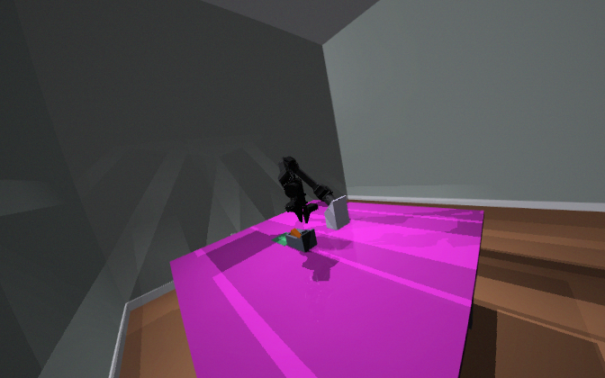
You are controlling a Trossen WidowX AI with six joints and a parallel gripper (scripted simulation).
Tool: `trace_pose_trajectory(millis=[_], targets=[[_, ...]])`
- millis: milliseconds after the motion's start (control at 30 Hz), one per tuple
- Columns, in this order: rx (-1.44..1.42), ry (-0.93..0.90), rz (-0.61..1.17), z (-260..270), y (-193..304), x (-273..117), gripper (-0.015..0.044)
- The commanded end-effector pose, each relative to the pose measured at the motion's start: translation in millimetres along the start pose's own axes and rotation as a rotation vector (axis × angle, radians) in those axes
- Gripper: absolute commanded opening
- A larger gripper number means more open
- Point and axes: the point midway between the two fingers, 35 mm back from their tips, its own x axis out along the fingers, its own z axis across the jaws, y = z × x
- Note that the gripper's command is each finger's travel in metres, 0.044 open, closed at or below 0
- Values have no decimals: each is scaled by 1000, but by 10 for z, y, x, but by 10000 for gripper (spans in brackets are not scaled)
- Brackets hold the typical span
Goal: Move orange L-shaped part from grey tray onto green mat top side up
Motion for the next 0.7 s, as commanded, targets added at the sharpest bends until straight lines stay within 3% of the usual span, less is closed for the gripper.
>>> trace_pose_trajectory(millis=[0, 100, 300, 667], targets=[[-2, -1, -3, 2, -6, -2, 180], [0, 0, 1, 3, -6, 92, 180], [0, 3, 8, -18, 23, 682, 180], [0, 4, 8, -19, 25, 759, 180]])
